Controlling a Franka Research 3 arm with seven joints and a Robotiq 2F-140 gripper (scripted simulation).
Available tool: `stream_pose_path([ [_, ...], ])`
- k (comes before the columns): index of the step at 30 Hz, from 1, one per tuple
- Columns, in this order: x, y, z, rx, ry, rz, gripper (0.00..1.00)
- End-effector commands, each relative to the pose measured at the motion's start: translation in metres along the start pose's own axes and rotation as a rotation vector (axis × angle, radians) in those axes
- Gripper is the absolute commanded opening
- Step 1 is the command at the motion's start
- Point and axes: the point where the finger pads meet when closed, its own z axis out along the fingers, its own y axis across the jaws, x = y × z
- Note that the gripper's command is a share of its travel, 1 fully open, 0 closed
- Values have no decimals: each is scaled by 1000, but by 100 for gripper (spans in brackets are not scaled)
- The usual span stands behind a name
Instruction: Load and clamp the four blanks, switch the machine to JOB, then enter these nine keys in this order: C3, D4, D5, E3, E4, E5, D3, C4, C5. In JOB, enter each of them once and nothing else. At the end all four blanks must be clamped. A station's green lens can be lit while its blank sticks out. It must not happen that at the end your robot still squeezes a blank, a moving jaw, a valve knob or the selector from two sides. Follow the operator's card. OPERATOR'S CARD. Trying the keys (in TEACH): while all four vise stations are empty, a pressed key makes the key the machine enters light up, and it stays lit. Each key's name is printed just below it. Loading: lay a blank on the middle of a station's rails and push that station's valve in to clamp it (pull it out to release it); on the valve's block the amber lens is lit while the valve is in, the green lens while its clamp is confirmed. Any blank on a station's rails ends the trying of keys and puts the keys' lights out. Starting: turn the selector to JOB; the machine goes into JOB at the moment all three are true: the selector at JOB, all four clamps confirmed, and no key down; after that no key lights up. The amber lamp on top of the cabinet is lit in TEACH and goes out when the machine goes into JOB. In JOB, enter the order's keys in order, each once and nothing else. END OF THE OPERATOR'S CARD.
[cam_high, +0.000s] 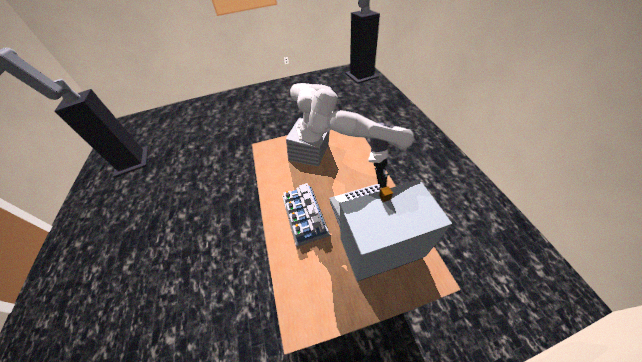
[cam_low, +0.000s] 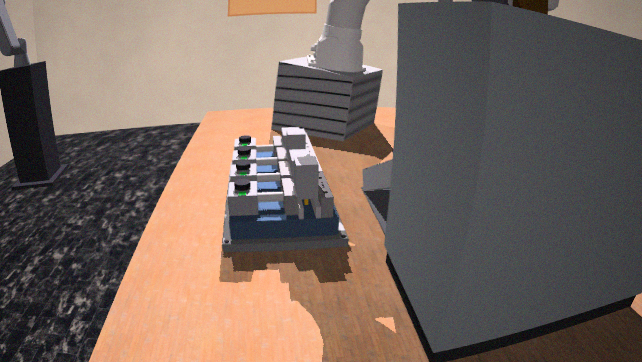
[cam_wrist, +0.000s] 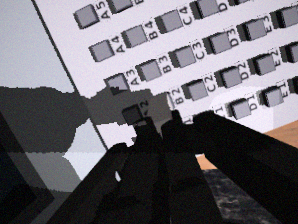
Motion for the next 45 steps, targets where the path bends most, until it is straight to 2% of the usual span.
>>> stream_pose_path([
  [1,-1,1,6,-2,-2,-14,0],
  [45,-1,1,15,-2,-2,-14,0],
])
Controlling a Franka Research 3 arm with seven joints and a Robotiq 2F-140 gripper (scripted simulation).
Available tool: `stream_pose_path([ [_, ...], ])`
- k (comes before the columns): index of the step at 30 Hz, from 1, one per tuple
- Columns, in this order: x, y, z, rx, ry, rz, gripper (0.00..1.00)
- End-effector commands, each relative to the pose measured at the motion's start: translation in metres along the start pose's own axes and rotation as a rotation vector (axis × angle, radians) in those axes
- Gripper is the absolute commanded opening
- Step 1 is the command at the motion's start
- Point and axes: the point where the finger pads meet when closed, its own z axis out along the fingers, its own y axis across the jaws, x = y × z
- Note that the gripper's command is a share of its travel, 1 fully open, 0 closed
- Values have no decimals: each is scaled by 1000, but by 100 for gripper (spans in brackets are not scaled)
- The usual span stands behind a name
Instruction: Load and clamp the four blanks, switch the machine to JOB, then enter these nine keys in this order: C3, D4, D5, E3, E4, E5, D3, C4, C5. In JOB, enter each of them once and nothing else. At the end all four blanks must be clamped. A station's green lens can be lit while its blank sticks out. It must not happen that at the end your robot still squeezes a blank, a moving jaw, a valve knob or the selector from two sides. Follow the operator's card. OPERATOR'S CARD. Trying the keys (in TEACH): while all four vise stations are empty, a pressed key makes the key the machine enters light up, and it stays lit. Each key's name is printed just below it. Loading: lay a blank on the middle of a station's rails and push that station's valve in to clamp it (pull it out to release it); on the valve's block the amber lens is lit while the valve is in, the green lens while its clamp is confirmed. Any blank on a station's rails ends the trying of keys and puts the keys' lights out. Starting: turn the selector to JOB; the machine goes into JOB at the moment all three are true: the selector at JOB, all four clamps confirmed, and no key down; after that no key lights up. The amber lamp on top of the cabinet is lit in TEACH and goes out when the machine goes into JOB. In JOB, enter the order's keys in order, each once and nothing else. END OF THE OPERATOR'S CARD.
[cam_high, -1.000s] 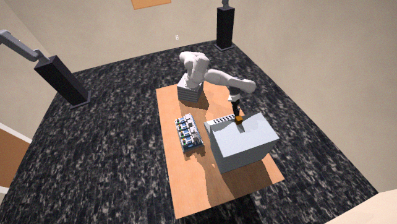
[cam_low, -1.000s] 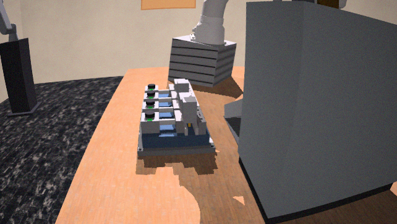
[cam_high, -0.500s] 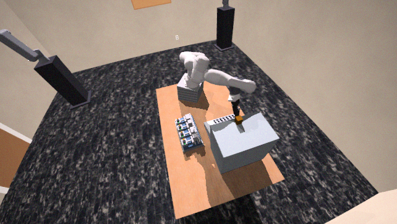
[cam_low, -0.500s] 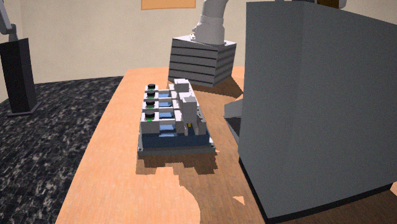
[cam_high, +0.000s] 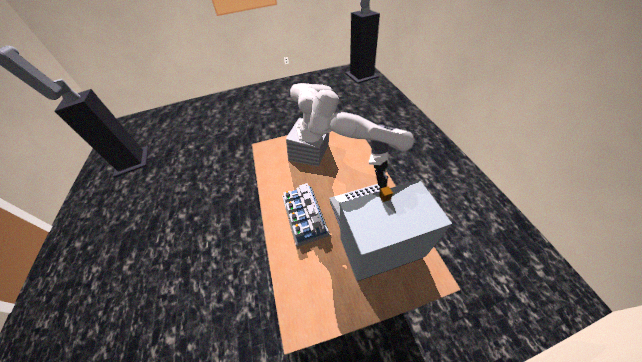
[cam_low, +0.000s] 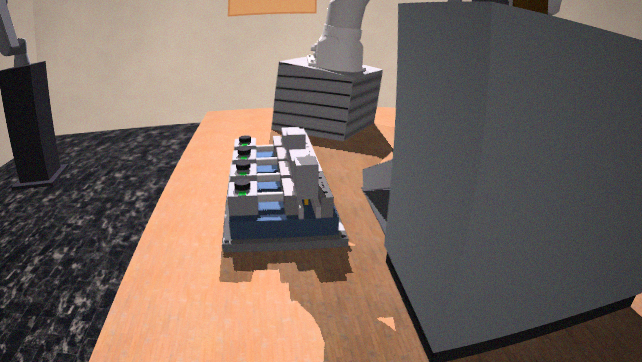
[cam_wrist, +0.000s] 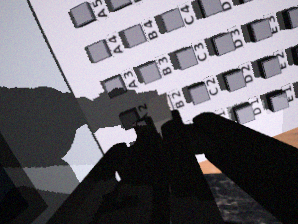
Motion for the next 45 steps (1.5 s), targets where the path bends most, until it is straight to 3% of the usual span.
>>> stream_pose_path([
  [1,-1,0,3,0,-3,-5,0],
  [45,-1,0,12,0,-3,-5,0],
])
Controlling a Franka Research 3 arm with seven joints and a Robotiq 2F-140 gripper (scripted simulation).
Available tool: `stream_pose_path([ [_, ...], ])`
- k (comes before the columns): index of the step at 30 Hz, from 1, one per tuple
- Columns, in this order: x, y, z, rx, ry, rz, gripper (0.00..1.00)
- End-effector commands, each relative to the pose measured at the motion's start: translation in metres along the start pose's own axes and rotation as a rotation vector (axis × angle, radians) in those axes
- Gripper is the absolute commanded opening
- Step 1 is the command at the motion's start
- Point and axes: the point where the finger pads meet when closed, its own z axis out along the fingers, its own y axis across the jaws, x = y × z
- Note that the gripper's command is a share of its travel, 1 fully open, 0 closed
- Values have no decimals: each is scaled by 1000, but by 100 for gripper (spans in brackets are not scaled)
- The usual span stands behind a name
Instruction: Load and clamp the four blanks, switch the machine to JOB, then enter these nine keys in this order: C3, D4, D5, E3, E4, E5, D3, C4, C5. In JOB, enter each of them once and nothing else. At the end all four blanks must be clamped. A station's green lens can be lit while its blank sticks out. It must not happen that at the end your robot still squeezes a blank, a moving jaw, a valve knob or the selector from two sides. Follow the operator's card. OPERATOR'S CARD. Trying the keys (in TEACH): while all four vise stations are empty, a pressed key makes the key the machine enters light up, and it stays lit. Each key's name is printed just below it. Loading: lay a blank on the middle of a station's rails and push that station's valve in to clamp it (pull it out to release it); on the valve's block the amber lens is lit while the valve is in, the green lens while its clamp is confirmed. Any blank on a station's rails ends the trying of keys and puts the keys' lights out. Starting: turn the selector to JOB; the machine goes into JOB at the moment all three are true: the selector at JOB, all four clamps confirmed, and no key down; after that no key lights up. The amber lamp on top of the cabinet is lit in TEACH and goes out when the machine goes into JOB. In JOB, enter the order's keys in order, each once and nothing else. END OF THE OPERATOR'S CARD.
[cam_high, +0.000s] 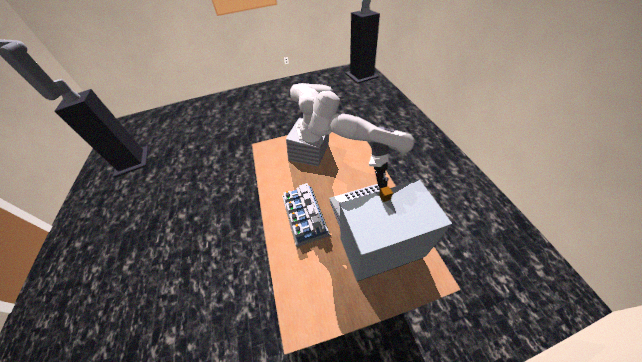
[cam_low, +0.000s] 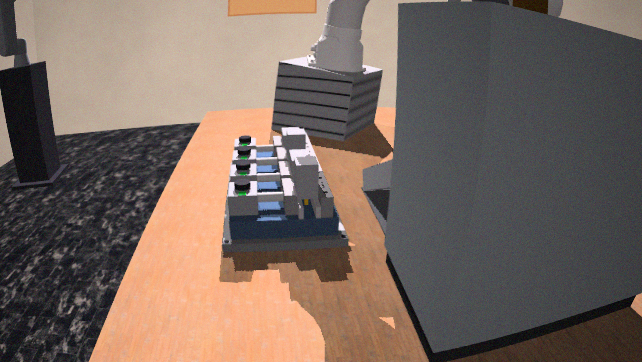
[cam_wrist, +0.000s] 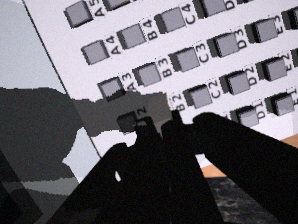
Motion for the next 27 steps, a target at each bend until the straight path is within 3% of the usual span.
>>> stream_pose_path([
  [1,-1,0,2,1,-4,-4,0],
  [16,-1,0,-2,1,-4,-4,0],
  [27,-1,0,-20,1,-4,-4,0],
])
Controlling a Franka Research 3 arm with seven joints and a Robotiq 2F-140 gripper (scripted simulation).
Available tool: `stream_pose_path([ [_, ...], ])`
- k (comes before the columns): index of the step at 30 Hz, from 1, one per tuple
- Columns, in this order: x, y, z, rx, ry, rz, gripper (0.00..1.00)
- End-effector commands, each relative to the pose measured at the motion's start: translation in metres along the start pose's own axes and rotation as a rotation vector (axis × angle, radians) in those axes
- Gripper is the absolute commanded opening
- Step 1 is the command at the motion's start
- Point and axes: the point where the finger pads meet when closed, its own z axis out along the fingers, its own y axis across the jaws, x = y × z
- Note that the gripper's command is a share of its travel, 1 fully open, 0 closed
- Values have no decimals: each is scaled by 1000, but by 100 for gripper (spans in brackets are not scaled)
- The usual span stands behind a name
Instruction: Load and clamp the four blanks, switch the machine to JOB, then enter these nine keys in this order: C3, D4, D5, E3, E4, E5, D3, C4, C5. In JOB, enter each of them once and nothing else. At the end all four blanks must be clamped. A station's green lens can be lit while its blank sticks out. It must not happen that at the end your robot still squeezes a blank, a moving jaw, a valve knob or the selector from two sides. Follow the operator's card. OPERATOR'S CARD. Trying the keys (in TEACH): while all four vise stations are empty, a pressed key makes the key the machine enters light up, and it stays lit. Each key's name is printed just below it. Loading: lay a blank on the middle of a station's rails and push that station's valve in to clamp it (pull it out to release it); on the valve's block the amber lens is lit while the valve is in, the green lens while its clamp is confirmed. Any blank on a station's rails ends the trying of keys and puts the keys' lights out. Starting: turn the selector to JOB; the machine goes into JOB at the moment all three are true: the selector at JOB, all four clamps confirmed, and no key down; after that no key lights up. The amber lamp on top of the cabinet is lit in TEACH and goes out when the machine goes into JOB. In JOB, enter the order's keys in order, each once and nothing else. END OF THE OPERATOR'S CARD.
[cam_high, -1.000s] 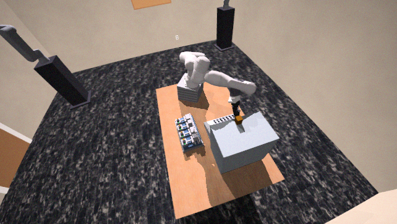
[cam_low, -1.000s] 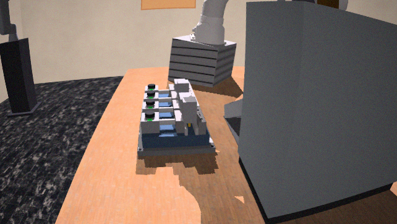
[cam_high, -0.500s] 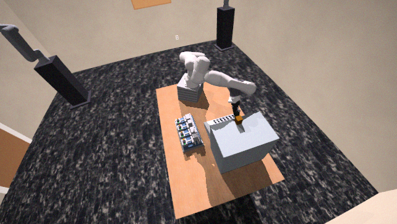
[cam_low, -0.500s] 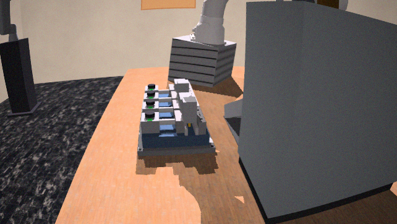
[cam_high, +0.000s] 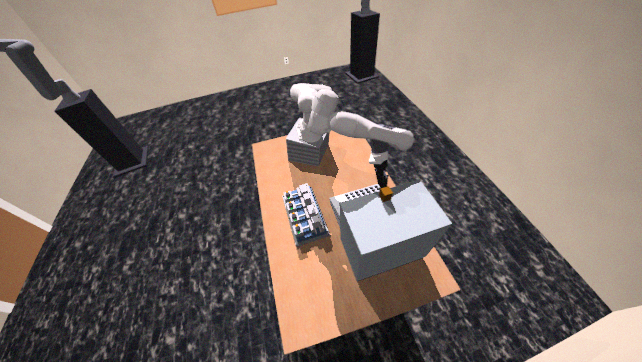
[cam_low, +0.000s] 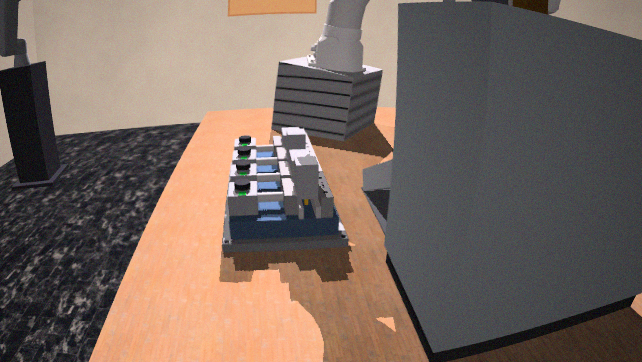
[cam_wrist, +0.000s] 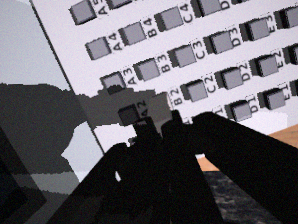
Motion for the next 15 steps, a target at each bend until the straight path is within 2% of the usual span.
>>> stream_pose_path([
  [1,1,0,-8,0,4,6,0],
  [15,1,0,-20,0,4,6,0],
])
